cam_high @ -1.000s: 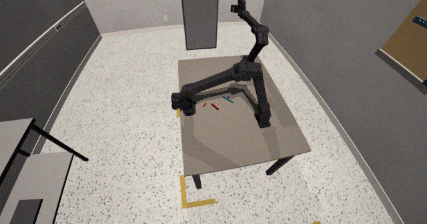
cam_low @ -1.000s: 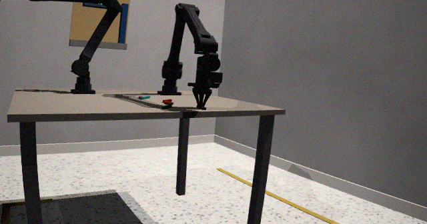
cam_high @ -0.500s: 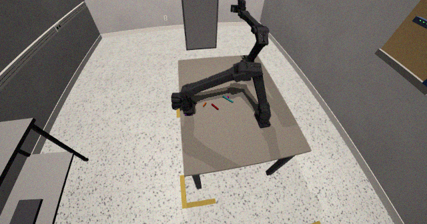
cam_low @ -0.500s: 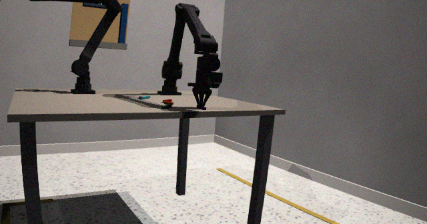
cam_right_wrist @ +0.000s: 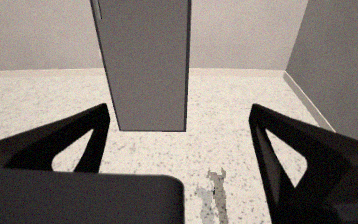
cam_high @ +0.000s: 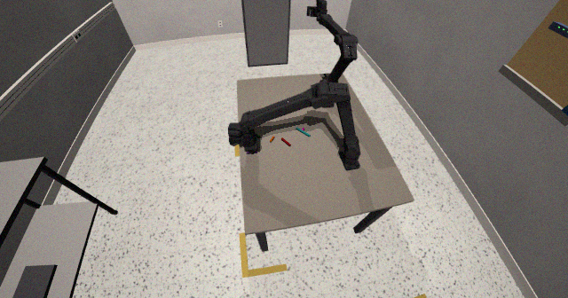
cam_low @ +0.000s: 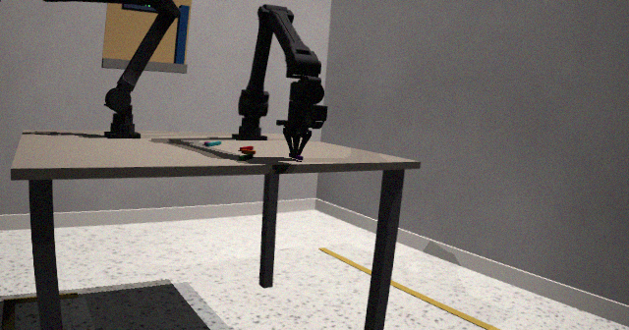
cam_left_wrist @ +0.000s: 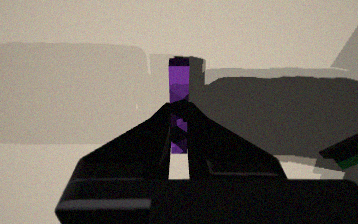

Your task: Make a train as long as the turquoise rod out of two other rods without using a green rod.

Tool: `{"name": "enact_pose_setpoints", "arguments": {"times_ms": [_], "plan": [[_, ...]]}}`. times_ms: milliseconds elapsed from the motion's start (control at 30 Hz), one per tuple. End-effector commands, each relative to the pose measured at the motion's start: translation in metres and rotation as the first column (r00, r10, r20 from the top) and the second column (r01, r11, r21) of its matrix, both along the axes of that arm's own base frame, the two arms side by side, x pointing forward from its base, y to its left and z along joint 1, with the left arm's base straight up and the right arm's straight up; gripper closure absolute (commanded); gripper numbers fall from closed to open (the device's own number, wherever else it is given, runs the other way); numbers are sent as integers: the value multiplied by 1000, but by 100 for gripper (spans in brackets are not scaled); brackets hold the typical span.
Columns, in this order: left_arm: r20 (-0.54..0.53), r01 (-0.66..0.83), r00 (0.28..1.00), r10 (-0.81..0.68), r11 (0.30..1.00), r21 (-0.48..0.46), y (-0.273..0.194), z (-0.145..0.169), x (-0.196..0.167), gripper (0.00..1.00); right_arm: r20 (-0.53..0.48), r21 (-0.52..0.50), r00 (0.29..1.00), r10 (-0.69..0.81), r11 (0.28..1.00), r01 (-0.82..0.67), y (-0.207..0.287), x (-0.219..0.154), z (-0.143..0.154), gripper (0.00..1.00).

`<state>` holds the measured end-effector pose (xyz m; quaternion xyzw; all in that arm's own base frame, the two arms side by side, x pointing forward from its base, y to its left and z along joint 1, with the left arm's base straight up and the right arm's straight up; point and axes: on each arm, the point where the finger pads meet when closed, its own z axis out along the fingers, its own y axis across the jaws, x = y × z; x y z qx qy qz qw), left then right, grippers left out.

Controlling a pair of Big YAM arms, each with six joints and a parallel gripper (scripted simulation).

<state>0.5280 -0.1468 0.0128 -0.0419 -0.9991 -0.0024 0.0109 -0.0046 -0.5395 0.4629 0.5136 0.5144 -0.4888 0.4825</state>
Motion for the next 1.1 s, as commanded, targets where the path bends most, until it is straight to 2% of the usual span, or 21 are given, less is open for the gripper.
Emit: {"name": "enact_pose_setpoints", "arguments": {"times_ms": [0,133,333,467,567,700,967,1067], "plan": [[104,5,995,-2,1000,-29,-8,64,30,96,7,-57,1000,4,998,-4,-5,3,38,0],[104,5,995,-2,1000,-29,-8,79,29,96,7,-57,1000,4,998,-4,-5,3,38,0],[106,5,994,-2,1000,-30,-7,119,27,96,7,-57,1000,4,998,-4,-5,3,38,0],[76,4,997,-3,1000,-22,-7,112,26,96,7,-57,1000,4,998,-4,-5,3,38,0],[107,5,994,-2,1000,-30,-7,137,26,96,7,-57,1000,4,998,-4,-5,3,38,0],[88,5,996,-2,1000,-25,-7,128,26,96,7,-57,1000,4,998,-4,-5,3,38,0],[94,2,996,1,1000,-27,-7,128,27,96,7,-57,1000,4,998,-4,-5,3,38,0],[62,-33,997,34,999,-20,-10,116,4,96,7,-57,1000,4,998,-4,-5,3,38,0]]}}
